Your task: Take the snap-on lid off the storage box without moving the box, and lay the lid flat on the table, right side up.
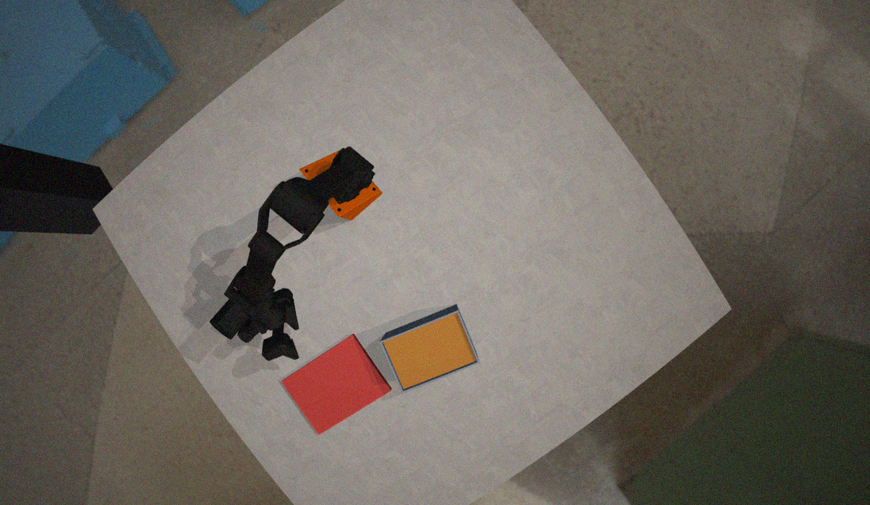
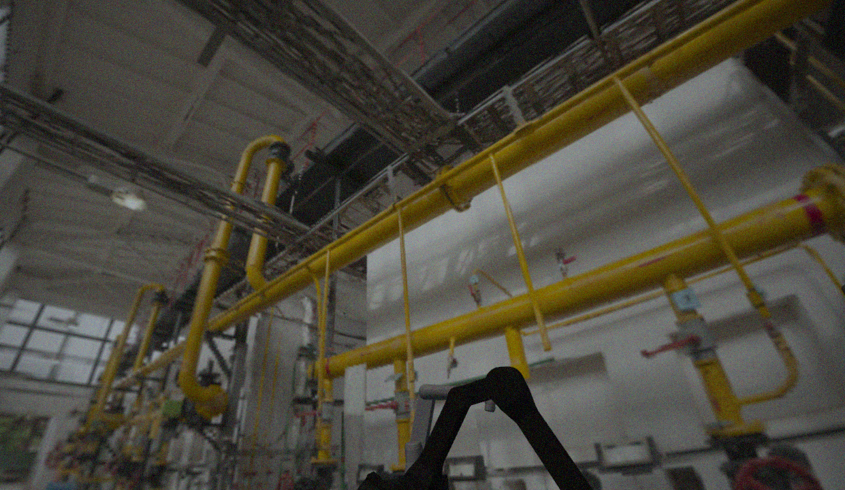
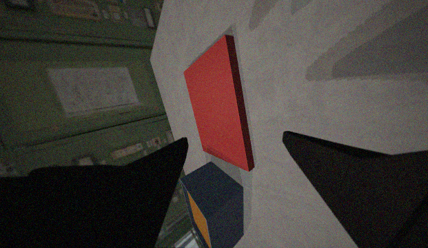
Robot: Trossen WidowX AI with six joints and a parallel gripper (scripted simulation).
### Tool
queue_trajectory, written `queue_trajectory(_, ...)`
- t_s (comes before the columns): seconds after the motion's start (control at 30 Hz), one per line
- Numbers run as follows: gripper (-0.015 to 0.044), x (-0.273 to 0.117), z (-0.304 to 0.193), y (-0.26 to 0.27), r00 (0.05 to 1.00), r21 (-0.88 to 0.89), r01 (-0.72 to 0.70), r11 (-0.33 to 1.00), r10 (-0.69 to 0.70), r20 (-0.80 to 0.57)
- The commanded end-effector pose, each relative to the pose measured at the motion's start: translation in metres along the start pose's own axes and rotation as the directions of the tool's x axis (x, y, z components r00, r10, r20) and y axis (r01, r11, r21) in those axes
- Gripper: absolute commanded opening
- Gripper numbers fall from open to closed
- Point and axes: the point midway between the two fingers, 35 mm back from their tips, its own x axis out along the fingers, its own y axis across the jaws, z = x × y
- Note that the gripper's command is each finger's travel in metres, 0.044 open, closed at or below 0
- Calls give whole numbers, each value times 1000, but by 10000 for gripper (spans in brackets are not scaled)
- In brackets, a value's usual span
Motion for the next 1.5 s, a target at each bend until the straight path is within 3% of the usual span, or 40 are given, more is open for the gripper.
queue_trajectory(0.0, 440, -8, 1, 5, 1000, -5, 4, 1000, -4, 6)
queue_trajectory(0.8, 440, -50, 2, 28, 1000, -5, 5, 1000, -5, 7)
queue_trajectory(1.47, 440, -45, 1, 26, 1000, -5, 5, 1000, -5, 7)
